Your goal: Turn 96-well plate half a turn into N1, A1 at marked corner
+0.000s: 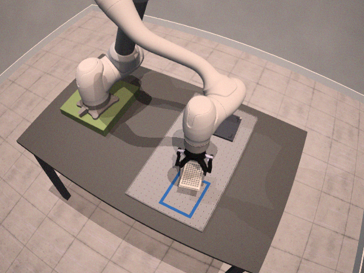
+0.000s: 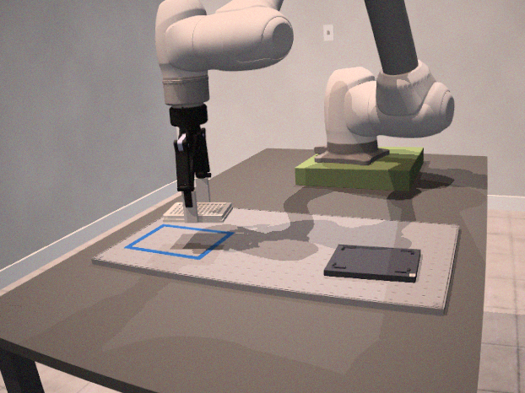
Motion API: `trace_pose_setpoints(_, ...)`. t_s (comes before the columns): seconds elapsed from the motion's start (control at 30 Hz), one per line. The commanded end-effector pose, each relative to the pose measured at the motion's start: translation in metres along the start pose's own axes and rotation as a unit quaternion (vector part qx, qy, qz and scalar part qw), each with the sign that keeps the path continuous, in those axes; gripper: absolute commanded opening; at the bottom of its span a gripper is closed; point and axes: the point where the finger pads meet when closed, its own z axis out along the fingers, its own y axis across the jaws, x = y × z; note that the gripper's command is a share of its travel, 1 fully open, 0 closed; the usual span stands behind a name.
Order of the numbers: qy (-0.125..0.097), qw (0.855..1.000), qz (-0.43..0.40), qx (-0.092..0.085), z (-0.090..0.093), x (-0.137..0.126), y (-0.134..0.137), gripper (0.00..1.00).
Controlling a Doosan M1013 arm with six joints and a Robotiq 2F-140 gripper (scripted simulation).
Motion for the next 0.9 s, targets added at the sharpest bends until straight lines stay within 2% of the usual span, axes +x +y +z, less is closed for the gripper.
trace_pose_setpoints(0.0, -0.002, 0.998, -0.065, 0.001, -0.001, -0.012, -0.003, 0.0)
trace_pose_setpoints(0.17, -0.002, 0.989, -0.147, 0.002, -0.001, -0.028, -0.008, 0.0)
trace_pose_setpoints(0.33, -0.002, 0.973, -0.229, 0.002, -0.002, -0.044, -0.012, 0.0)
trace_pose_setpoints(0.43, -0.002, 0.969, -0.245, 0.002, -0.002, -0.047, -0.013, 0.0)
trace_pose_setpoints(0.63, -0.002, 0.94, -0.341, 0.002, -0.002, -0.067, -0.019, 0.0)
trace_pose_setpoints(0.87, -0.001, 0.894, -0.448, 0.002, -0.003, -0.089, -0.025, 0.0)
